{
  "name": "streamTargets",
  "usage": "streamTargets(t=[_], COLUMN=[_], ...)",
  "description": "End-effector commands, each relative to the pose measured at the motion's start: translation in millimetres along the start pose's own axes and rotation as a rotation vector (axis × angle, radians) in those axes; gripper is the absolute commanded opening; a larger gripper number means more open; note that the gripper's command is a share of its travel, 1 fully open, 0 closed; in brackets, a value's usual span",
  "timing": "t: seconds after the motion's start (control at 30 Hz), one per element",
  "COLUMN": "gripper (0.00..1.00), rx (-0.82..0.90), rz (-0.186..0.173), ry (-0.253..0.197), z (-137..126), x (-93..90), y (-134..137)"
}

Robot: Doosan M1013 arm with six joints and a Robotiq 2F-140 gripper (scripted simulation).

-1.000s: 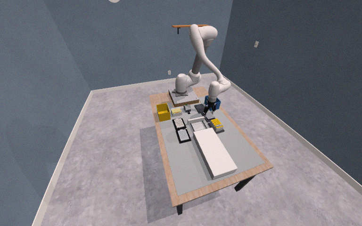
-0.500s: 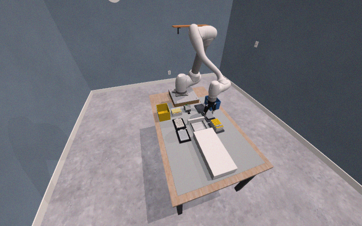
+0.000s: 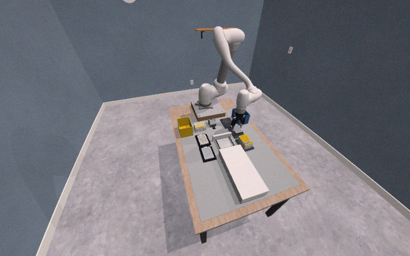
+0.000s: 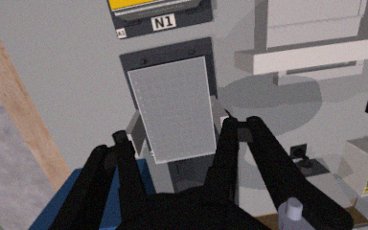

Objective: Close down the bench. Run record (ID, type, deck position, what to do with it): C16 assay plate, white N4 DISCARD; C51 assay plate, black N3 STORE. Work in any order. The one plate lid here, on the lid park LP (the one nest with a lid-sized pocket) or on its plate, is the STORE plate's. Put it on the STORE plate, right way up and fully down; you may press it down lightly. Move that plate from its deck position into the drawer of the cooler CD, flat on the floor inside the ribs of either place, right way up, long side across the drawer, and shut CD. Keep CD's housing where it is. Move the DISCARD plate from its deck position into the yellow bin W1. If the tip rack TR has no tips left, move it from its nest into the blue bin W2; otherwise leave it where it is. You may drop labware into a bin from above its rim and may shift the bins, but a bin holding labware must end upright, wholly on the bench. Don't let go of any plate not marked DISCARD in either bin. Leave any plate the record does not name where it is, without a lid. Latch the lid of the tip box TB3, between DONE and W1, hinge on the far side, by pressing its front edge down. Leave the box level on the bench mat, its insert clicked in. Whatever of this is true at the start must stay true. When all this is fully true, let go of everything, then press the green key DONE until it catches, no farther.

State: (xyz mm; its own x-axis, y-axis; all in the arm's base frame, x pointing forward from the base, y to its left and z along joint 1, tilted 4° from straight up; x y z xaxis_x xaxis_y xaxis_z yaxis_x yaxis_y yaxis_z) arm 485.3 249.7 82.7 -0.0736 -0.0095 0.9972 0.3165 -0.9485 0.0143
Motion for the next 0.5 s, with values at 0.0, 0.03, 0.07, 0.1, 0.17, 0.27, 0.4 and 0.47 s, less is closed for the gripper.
streamTargets(t=[0.0, 0.03, 0.07, 0.1, 0.17, 0.27, 0.4, 0.47], gripper=[0.0, 0.0, 0.0, 0.0, 0.0, 0.0, 0.0, 0.0], rx=[0.0, 0.0, 0.0, 0.0, 0.0, 0.0, 0.0, 0.0], rz=[0.0, 0.0, 0.0, 0.0, 0.0, 0.0, 0.0, 0.0], ry=[0.0, 0.0, 0.0, 0.0, 0.0, 0.0, 0.0, 0.0], z=[0.0, 0.0, 0.0, 0.0, 0.0, 0.0, 0.0, 0.0], x=[4.7, 6.1, 7.4, 8.7, 8.7, 12.7, 18.1, 20.7], y=[0.0, 0.0, 0.0, 0.0, 0.0, 0.0, 0.0, 0.0])
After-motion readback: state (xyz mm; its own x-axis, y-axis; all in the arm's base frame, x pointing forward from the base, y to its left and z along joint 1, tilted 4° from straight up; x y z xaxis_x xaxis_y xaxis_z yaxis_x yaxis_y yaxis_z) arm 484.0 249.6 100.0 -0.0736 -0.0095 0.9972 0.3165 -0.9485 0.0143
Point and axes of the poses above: the point where the finger pads meet when closed, its own x axis back along the fingers, its own y axis across the jaws, z = x × y, the point moved 5 cm from there along x, back along the fingers, and after that the axes turned 10 degrees about x, right-handed, at the moved point
